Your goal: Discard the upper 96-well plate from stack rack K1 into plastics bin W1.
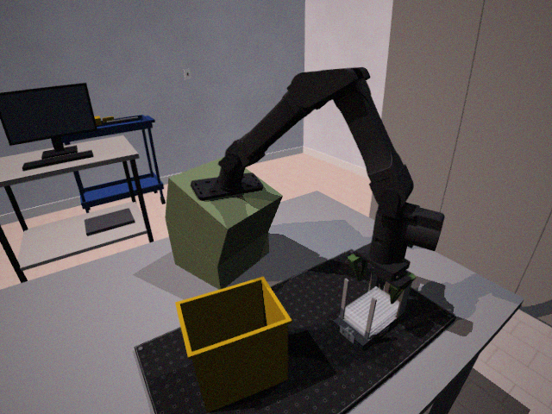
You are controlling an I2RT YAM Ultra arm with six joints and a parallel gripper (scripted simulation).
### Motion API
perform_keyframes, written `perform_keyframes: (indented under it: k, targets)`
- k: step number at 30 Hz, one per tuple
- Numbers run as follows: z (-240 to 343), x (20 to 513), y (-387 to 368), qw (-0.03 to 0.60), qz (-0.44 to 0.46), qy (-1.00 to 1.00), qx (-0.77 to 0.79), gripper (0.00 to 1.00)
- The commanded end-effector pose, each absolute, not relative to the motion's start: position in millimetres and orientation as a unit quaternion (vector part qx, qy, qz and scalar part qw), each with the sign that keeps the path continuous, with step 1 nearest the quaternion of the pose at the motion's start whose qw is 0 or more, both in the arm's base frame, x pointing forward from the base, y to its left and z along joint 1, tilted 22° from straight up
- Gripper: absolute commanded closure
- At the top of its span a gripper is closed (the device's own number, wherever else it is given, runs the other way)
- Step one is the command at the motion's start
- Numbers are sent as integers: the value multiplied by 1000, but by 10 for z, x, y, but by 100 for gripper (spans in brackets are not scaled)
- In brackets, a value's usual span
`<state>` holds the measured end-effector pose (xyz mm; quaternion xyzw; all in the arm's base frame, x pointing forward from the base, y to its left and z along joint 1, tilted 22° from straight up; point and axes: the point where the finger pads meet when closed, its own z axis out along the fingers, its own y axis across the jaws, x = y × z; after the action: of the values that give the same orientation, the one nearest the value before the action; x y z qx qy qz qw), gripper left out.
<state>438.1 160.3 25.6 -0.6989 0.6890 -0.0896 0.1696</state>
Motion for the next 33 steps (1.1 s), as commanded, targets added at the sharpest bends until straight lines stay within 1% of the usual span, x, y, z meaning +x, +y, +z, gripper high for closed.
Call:
perform_keyframes:
  k: [1, 33]
  targets:
    - [277, 4422, 1628, 179, -91, 687, -698, 0]
    - [-154, 4594, 1686, 179, -91, 687, -698, 0]
